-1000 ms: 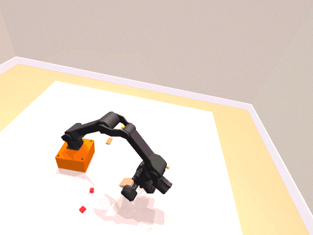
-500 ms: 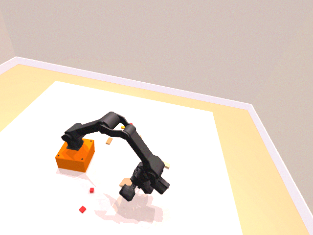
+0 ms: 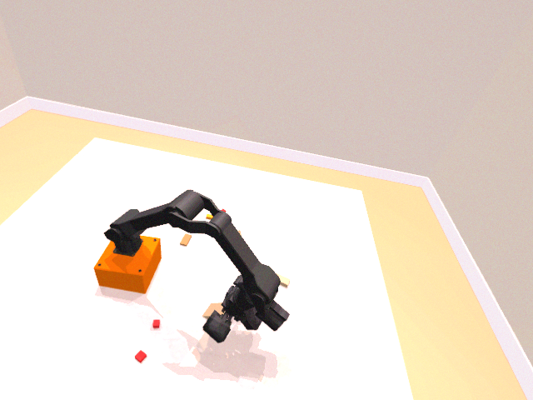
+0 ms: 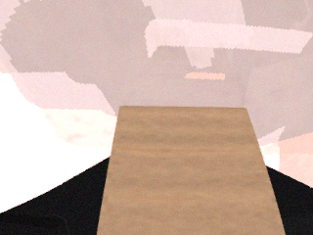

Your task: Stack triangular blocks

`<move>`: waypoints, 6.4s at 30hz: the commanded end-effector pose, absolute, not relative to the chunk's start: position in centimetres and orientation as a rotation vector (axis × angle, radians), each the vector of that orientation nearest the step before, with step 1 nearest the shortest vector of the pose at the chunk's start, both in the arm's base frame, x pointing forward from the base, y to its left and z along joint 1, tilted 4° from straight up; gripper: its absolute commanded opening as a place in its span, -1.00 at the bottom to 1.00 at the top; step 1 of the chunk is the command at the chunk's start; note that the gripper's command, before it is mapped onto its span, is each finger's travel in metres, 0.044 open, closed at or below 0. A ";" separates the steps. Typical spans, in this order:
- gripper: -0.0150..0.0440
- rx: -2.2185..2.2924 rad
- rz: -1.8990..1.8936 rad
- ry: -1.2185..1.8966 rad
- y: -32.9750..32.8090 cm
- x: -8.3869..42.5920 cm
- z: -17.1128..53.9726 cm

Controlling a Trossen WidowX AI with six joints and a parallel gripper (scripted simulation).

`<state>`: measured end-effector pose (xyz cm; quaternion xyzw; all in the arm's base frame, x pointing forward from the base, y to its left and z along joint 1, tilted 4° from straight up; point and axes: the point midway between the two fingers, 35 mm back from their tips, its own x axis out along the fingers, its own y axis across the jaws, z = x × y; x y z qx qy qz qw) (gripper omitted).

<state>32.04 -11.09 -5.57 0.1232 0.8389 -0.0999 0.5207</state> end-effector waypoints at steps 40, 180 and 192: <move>-0.49 0.182 -0.293 1.318 -9.8 28.2 -3.1; 1.00 2.782 -1.526 -0.483 -6.1 17.5 1.9; 1.00 2.787 -1.484 -0.478 -7.1 19.9 0.3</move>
